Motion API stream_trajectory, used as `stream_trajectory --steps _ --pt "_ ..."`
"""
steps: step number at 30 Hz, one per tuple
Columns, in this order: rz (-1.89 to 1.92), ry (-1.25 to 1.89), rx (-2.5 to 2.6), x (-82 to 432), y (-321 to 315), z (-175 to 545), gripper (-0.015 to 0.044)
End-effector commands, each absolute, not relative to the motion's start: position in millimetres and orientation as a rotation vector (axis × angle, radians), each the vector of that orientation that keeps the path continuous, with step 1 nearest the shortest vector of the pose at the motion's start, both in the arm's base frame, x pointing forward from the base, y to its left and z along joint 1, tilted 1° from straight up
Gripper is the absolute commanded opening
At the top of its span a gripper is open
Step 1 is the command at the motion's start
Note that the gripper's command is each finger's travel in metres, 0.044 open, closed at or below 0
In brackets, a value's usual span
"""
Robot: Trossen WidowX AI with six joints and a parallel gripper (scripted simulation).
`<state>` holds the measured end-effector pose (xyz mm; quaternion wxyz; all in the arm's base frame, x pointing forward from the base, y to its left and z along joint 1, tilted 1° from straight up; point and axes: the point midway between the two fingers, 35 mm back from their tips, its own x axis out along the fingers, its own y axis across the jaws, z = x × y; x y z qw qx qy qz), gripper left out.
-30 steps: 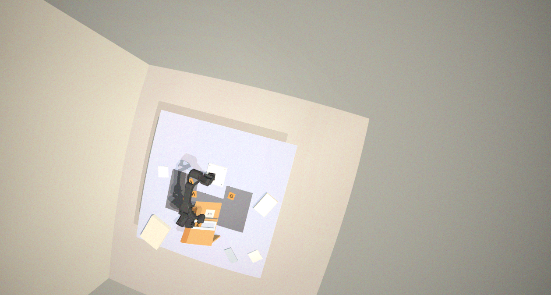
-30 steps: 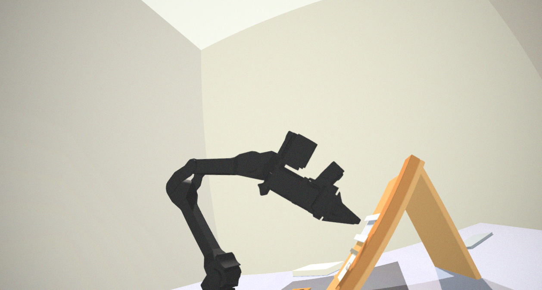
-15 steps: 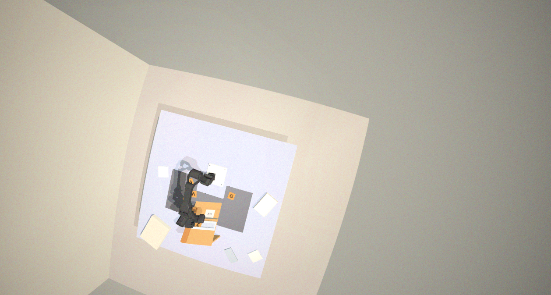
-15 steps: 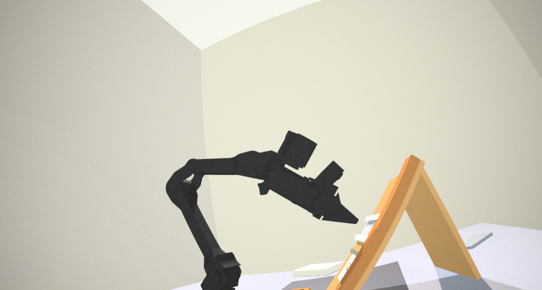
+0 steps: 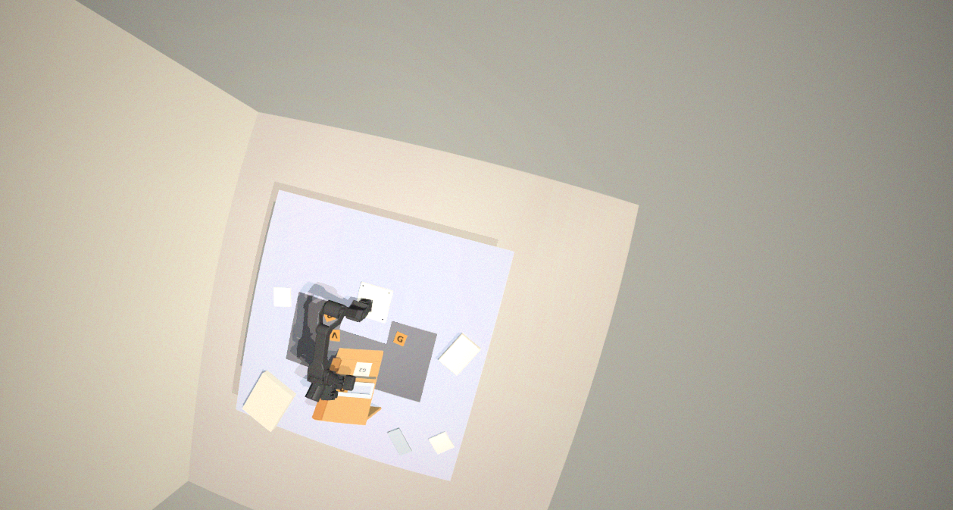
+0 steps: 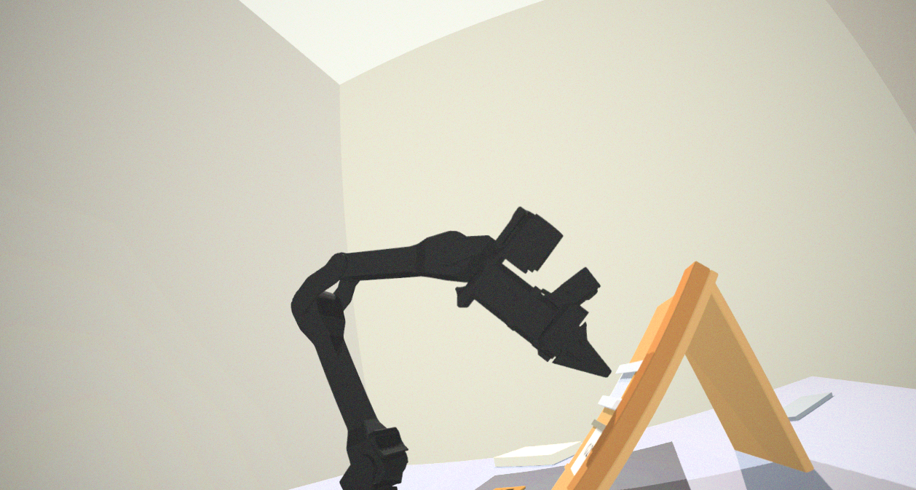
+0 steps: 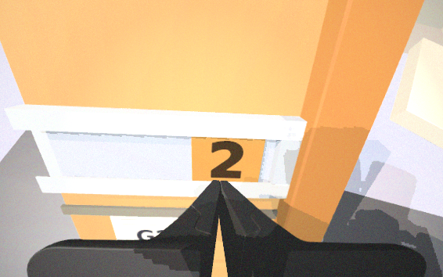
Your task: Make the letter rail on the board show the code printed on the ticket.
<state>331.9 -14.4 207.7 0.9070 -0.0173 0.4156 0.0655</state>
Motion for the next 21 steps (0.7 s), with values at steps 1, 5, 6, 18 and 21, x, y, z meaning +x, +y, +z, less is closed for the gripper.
stream_trajectory --steps 1,5,6,18,21 --pt "0.133 0.984 -0.038 341 -6 212 0.0" --pt "0.131 1.141 -0.049 345 3 213 0.0" --pt "0.13 1.18 -0.053 346 5 213 0.0" --pt "0.121 1.391 -0.094 345 17 214 0.0" --pt "0.121 1.391 -0.094 346 18 213 0.0"
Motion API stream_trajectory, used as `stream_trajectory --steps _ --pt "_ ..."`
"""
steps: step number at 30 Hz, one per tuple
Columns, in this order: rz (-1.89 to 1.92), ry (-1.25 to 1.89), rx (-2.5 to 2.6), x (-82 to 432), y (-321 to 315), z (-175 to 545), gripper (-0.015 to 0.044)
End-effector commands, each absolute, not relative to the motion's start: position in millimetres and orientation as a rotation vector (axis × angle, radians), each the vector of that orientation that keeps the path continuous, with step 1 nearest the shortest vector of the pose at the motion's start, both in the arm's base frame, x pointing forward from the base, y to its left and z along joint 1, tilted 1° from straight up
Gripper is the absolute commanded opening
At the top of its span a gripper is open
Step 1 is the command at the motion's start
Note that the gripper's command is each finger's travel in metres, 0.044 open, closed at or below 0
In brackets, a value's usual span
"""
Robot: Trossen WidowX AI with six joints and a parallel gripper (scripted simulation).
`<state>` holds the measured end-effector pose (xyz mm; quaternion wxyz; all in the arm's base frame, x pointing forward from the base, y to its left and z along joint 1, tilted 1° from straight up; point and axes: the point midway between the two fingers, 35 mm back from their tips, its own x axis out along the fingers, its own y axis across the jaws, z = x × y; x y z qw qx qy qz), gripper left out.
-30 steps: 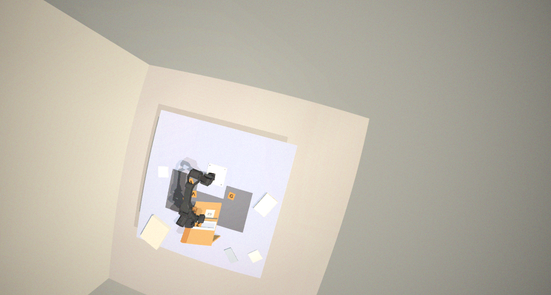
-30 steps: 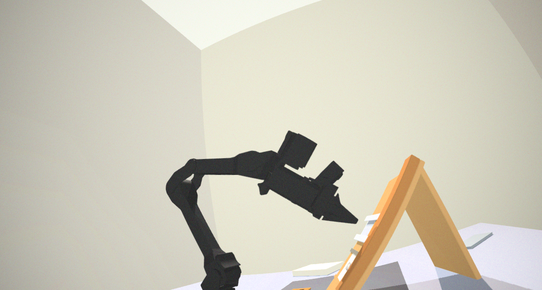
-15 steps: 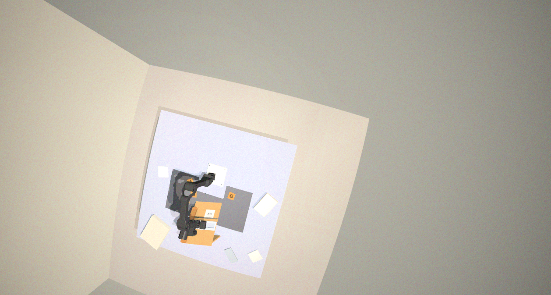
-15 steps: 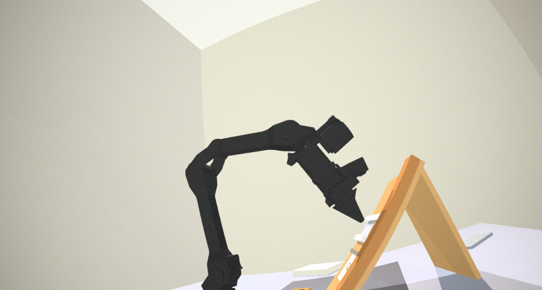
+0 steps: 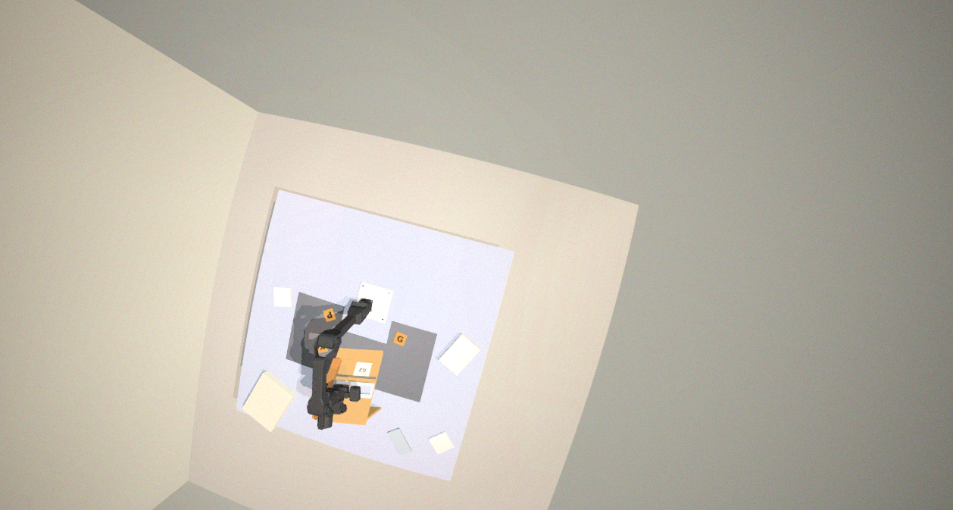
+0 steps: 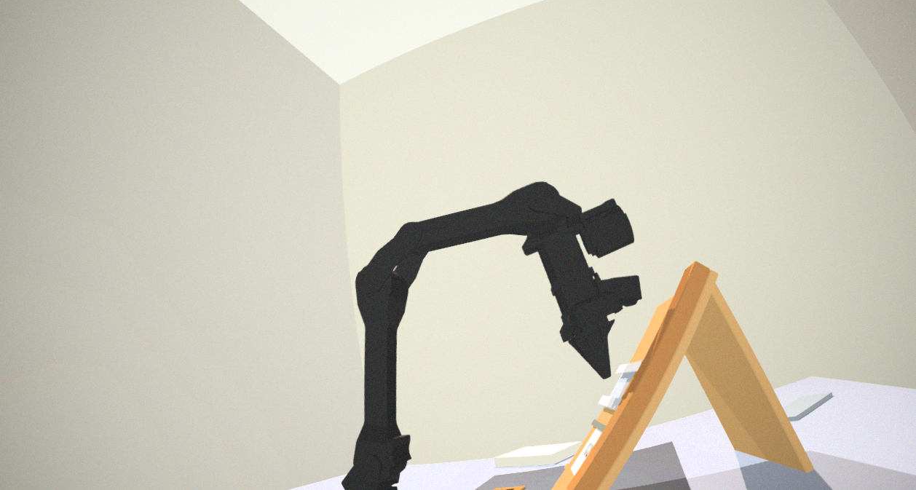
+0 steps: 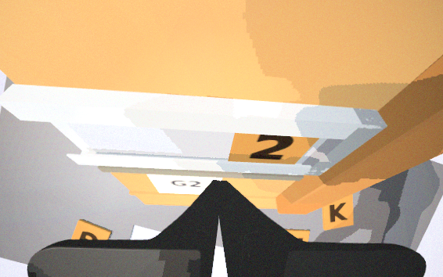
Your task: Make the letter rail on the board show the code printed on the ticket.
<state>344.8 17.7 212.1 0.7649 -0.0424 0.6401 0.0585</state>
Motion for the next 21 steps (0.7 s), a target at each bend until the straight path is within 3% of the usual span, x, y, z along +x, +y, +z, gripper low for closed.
stream_trajectory --steps 1,21 --pt "0.121 1.391 -0.094 346.3 17.7 212.4 0.0" --pt "0.121 1.39 -0.094 355.5 18.4 204.6 0.0"
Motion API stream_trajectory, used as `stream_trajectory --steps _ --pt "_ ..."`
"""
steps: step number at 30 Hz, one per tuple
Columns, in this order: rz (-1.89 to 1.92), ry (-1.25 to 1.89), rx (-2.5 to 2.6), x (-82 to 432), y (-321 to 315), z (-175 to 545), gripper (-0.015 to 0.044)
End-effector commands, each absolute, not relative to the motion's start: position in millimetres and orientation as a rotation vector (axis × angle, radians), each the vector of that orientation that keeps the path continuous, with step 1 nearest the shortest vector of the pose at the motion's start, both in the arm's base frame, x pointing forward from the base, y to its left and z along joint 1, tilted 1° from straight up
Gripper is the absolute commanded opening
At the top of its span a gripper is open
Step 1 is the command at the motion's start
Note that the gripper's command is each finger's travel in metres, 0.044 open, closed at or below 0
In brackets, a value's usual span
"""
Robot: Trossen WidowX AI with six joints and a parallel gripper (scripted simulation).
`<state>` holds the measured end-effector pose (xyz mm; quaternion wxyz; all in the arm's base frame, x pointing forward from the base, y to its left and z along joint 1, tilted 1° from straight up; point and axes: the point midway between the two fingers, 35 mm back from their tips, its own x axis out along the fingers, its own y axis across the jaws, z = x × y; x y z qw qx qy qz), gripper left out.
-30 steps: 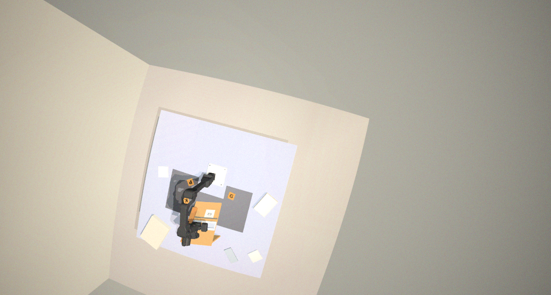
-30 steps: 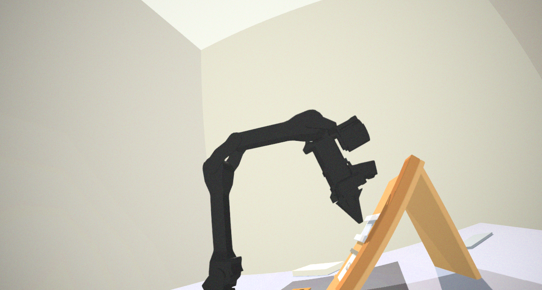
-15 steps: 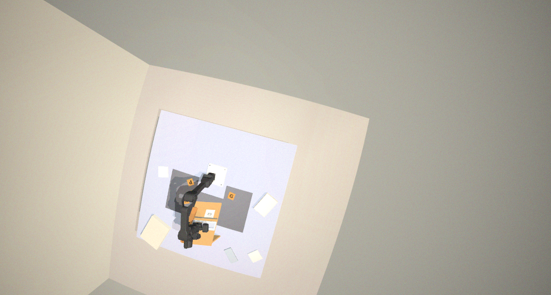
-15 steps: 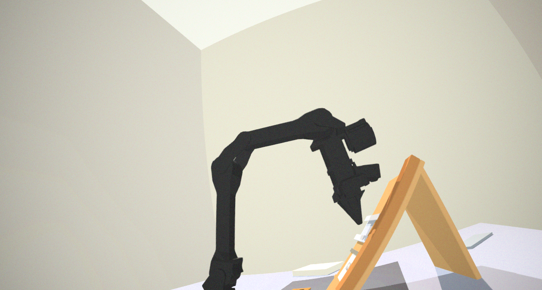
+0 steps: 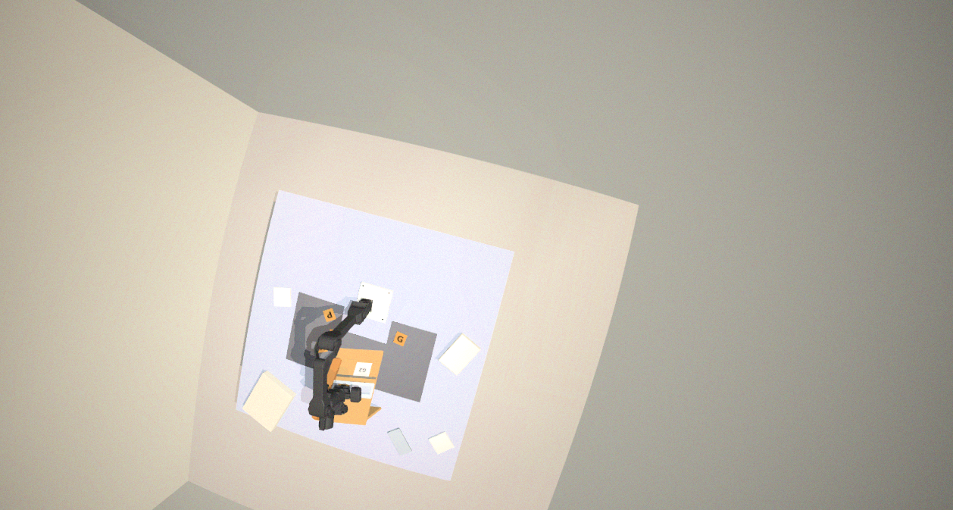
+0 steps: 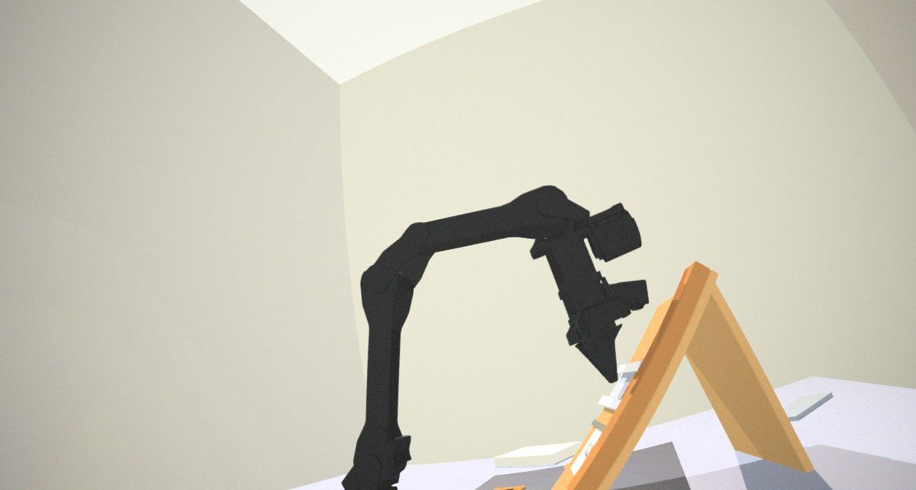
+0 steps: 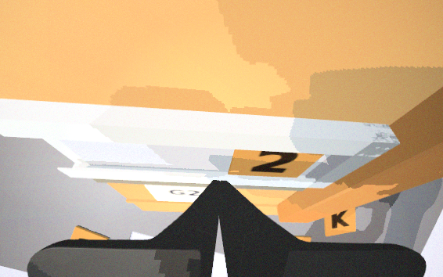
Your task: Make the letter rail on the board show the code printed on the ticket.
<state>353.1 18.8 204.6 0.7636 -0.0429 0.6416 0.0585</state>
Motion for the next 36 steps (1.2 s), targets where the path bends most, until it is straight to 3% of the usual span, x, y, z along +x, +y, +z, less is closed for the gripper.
stream_trajectory --steps 1,36 --pt "0.121 1.39 -0.094 356 18 204 0.0" --pt "0.121 1.389 -0.094 370 20 196 0.0"
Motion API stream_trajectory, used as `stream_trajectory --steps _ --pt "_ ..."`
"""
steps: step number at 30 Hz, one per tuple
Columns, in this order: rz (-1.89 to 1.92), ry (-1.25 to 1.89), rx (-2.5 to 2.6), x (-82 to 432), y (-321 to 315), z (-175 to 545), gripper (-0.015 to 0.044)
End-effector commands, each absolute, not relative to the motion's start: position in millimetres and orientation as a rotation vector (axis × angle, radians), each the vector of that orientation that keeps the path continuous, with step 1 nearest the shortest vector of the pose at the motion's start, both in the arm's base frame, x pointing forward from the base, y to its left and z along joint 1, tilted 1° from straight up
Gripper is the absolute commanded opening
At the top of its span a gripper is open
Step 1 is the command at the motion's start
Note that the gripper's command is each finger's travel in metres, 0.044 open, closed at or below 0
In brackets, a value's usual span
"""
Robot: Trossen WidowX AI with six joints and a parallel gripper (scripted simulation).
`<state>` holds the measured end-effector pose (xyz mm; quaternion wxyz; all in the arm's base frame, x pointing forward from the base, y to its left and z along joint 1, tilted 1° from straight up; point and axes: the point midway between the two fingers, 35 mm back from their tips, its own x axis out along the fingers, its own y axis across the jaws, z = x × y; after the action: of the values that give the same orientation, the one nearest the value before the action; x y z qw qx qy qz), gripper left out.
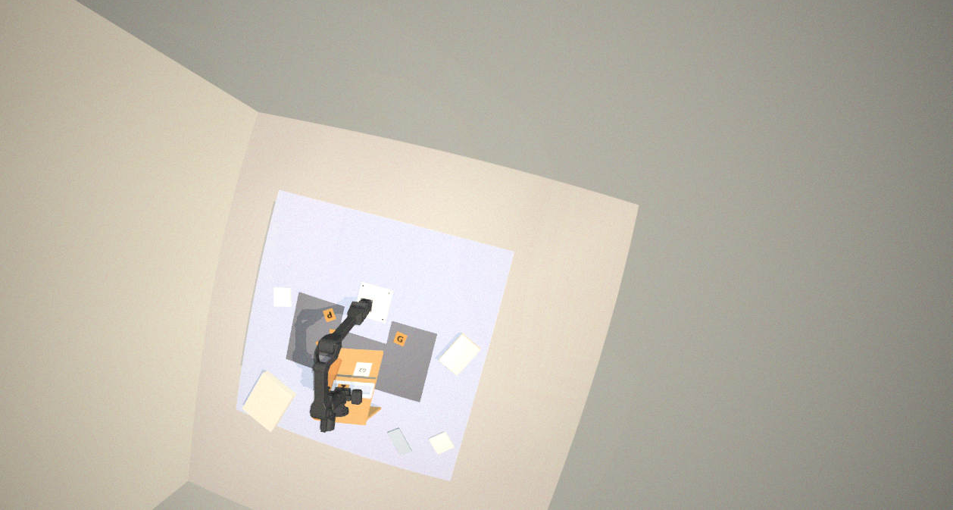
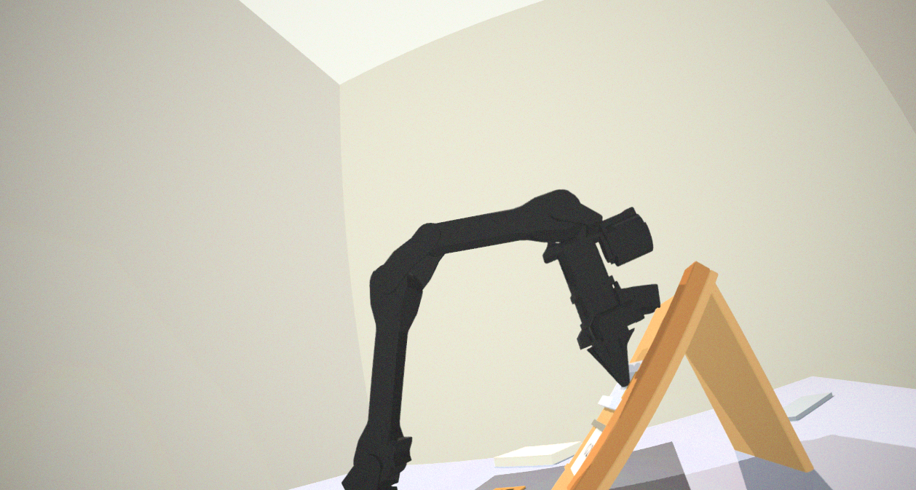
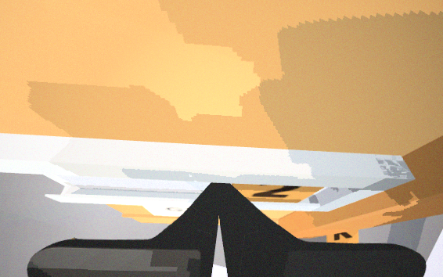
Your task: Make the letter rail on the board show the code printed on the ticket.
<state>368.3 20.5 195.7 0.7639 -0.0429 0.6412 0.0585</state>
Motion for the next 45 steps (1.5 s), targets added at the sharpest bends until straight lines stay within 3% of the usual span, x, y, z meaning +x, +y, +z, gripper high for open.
stream_trajectory --steps 1,45 --pt "0.121 1.389 -0.094 370 20 196 0.0" --pt "0.12 1.389 -0.095 370 6 197 0.0"
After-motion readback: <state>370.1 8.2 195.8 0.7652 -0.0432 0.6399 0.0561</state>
